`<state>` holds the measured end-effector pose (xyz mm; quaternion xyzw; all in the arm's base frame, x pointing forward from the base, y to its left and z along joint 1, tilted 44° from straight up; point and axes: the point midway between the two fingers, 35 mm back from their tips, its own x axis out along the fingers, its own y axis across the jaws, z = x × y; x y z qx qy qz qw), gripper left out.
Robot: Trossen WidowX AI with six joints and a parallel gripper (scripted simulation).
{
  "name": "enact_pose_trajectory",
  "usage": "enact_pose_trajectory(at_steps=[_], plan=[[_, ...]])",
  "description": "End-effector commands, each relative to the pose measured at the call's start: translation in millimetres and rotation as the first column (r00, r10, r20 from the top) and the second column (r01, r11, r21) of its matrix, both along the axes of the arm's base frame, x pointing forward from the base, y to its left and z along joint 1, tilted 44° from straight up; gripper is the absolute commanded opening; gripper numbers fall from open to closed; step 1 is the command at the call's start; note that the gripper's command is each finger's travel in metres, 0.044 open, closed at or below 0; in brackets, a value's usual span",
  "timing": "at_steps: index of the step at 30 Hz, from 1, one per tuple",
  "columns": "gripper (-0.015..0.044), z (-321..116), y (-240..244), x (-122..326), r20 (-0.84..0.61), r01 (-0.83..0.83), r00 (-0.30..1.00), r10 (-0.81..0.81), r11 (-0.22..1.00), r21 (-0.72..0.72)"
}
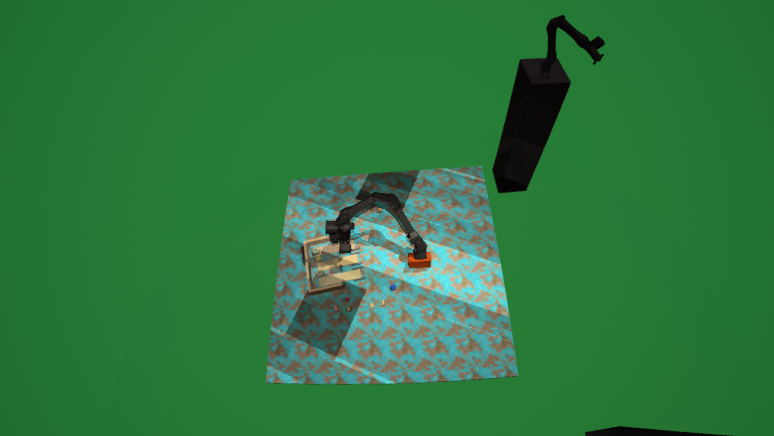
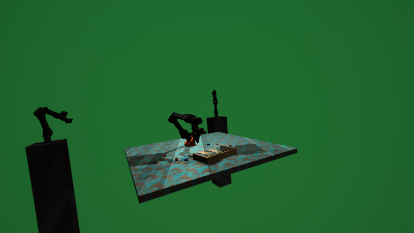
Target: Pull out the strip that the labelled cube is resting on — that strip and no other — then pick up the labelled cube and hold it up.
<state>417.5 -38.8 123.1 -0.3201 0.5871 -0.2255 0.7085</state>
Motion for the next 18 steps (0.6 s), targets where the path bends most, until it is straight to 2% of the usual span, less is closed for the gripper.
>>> enact_pose_trajectory(at_steps=[1, 3, 18], plan=[[0.0000, 0, -36, 1, -0.159, 0.105, 0.982, -0.104, 0.994, 0.003], [0.0000, 1, -44, 0, -0.198, 0.126, 0.972, -0.124, 0.992, 0.000], [0.0000, -7, -54, -3, -0.203, 0.129, 0.971, -0.126, 0.992, 0.000]])
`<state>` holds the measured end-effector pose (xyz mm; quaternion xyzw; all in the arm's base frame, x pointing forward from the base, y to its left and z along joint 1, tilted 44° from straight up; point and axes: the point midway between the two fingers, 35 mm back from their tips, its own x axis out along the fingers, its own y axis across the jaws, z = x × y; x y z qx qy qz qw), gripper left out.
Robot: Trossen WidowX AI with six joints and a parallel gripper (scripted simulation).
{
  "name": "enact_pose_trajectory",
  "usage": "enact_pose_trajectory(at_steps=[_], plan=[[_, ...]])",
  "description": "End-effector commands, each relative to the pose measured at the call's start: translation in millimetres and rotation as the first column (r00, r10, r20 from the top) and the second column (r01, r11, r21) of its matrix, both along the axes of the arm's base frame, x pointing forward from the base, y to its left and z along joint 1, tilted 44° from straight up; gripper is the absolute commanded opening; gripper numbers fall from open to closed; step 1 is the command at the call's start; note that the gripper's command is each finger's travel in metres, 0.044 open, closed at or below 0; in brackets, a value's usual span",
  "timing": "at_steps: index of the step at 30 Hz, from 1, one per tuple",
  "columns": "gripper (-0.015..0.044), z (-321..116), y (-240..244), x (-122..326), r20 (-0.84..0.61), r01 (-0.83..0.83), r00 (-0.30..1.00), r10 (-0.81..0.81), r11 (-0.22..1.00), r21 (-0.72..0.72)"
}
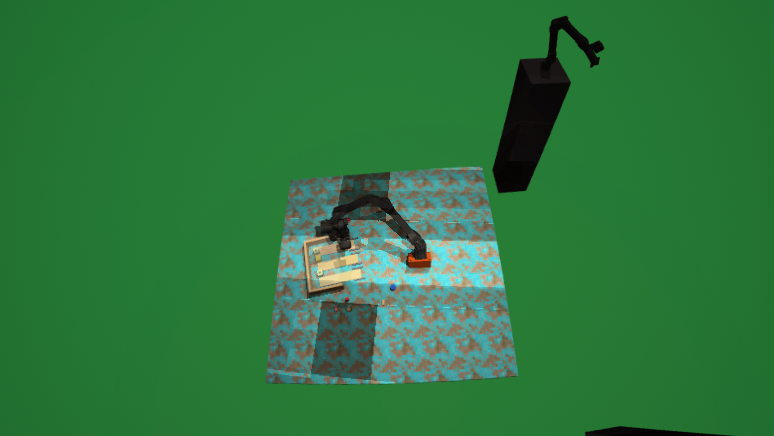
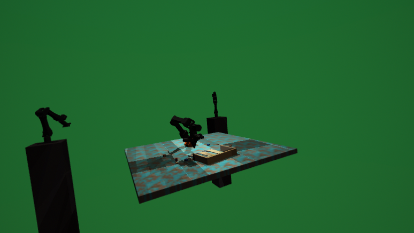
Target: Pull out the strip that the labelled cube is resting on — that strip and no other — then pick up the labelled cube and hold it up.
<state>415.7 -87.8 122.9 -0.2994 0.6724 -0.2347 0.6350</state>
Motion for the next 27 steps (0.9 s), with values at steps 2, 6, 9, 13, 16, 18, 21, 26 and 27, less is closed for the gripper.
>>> enact_pose_trajectory(at_steps=[2, 6, 9, 13, 16, 18, 21, 26, 27], plan=[[0.0000, -9, -8, -1, -0.011, 0.003, 1.000, -0.003, 1.000, 0.003], [0.0000, -13, -12, -1, -0.011, 0.003, 1.000, -0.003, 1.000, 0.003], [0.0000, -17, -16, -1, -0.011, 0.003, 1.000, -0.003, 1.000, 0.003], [0.0000, -21, -21, -2, -0.011, 0.003, 1.000, -0.003, 1.000, 0.003], [0.0000, -25, -24, -2, -0.011, 0.003, 1.000, -0.003, 1.000, 0.003], [0.0000, -27, -27, -2, -0.011, 0.003, 1.000, -0.003, 1.000, 0.003], [0.0000, -30, -30, -3, -0.011, 0.003, 1.000, -0.003, 1.000, 0.002], [0.0000, -36, -36, -4, -0.011, 0.003, 1.000, -0.003, 1.000, 0.002], [0.0000, -37, -37, -4, -0.011, 0.003, 1.000, -0.003, 1.000, 0.001]])
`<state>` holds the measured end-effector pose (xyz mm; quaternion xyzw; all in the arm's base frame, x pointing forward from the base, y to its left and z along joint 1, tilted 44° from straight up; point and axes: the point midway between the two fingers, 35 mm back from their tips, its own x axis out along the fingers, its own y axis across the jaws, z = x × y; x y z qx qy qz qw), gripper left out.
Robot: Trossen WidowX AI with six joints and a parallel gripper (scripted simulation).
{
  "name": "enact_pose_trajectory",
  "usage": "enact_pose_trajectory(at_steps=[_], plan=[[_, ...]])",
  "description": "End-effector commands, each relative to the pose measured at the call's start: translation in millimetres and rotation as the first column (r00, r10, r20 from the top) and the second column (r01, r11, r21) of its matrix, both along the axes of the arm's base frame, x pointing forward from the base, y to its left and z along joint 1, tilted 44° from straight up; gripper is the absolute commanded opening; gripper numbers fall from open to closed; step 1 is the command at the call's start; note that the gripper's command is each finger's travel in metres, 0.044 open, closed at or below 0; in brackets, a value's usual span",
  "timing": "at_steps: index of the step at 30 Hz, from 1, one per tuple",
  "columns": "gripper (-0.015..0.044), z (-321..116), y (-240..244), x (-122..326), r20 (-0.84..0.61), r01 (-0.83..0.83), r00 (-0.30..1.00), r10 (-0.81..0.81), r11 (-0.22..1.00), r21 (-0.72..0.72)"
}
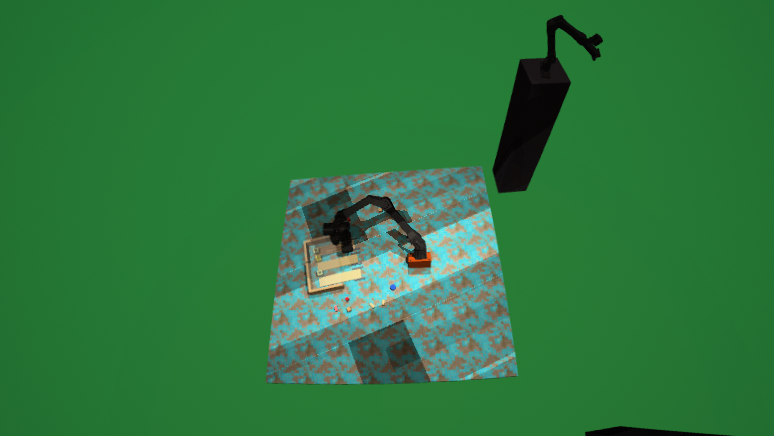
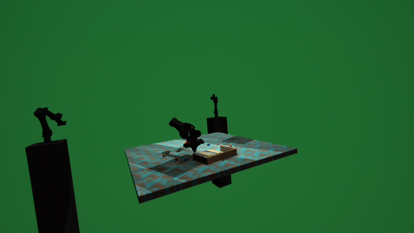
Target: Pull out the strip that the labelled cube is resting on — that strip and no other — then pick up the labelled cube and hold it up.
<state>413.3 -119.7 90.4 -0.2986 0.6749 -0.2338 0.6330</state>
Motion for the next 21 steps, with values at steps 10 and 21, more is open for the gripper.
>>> enact_pose_trajectory(at_steps=[10, 21], plan=[[0.0000, -14.2, -14.5, -4.7, -0.005, 0.001, 1.000, -0.001, 1.000, -0.002], [0.0000, -14.2, -14.5, -4.7, -0.005, 0.001, 1.000, -0.001, 1.000, -0.002]])
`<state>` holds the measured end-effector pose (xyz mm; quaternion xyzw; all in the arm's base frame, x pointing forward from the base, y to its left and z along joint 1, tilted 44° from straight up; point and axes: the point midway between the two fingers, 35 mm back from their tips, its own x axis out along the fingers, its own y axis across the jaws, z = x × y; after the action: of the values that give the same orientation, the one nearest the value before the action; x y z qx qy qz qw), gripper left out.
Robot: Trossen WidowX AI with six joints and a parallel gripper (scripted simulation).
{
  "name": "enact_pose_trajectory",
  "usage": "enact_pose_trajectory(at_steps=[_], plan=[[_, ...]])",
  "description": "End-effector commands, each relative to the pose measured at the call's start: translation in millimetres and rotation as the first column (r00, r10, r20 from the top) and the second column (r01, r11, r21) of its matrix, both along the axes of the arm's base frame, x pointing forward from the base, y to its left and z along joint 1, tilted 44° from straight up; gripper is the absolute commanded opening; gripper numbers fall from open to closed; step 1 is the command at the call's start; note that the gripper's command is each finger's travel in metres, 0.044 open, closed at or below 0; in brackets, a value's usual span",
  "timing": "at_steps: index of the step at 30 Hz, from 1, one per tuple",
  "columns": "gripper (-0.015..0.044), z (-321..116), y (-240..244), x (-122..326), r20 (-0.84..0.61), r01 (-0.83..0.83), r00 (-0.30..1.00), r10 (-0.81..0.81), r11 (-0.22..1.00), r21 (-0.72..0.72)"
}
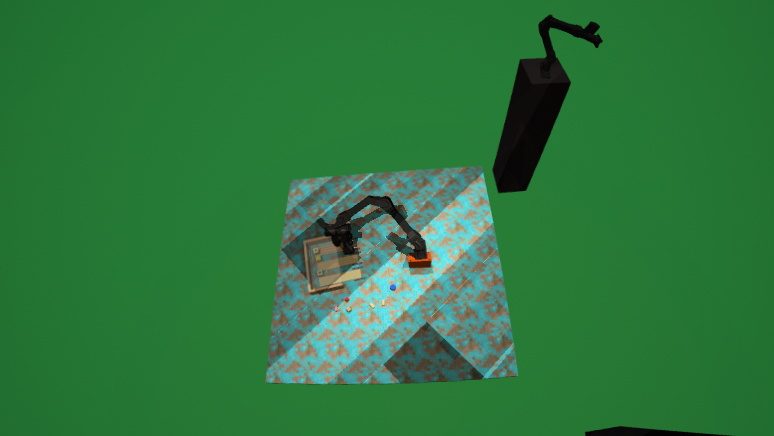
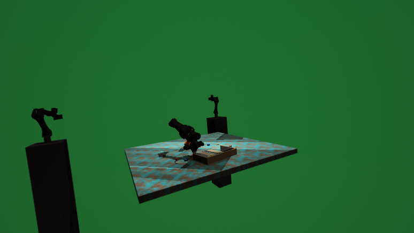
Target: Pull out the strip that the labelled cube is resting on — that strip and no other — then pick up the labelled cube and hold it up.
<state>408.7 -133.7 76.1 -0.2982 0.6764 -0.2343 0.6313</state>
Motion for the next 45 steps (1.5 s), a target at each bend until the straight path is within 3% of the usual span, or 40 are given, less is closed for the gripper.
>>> enact_pose_trajectory(at_steps=[1, 45], plan=[[0.0000, -0.1, -0.6, -0.1, -0.001, -0.002, 1.000, 0.002, 1.000, -0.002], [0.0000, -2.7, -3.2, 1.0, -0.001, -0.002, 1.000, 0.002, 1.000, -0.002]])
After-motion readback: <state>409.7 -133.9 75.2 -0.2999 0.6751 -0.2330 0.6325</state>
